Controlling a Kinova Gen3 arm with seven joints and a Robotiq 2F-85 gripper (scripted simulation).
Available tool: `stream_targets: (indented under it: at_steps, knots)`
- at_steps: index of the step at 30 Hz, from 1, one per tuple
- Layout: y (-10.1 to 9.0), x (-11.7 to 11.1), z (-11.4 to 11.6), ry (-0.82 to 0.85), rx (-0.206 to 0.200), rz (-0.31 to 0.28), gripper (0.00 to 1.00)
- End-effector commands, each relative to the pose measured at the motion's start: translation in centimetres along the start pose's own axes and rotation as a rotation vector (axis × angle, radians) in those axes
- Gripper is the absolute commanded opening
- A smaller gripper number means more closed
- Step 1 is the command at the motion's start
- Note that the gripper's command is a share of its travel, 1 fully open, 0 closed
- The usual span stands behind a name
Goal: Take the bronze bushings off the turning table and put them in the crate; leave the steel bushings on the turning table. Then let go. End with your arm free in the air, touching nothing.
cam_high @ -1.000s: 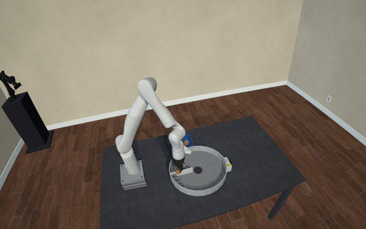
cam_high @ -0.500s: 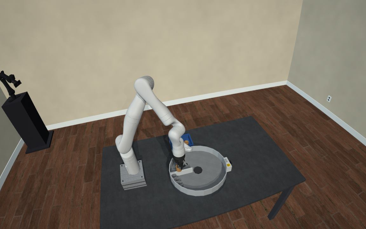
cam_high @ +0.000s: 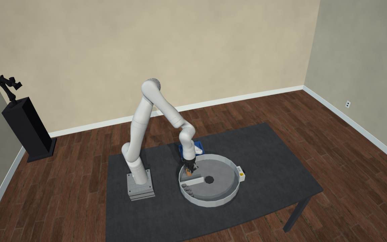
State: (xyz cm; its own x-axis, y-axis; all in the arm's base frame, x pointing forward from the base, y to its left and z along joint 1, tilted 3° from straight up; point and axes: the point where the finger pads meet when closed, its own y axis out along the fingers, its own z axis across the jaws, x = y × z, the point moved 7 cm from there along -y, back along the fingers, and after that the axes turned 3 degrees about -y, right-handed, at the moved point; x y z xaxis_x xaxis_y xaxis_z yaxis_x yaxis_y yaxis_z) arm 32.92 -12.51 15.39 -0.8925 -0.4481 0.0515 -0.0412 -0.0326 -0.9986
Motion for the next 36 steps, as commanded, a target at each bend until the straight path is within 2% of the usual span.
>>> stream_targets:
  at_steps: [1, 5, 17, 22, 34, 36]
  knots:
    - [0.0, -0.8, -0.7, 0.000, 0.001, 0.001, 0.00]
    - [-0.1, -4.0, -3.5, 0.000, 0.001, 0.001, 0.00]
    - [-0.1, -4.0, -3.5, 0.000, 0.001, 0.001, 0.00]
    - [-0.1, -8.0, -7.1, 0.001, 0.001, 0.001, 0.00]
    - [-0.1, -8.0, -7.1, 0.001, 0.001, 0.001, 0.00]
    - [-0.1, -9.5, -8.5, 0.001, 0.001, 0.001, 0.00]
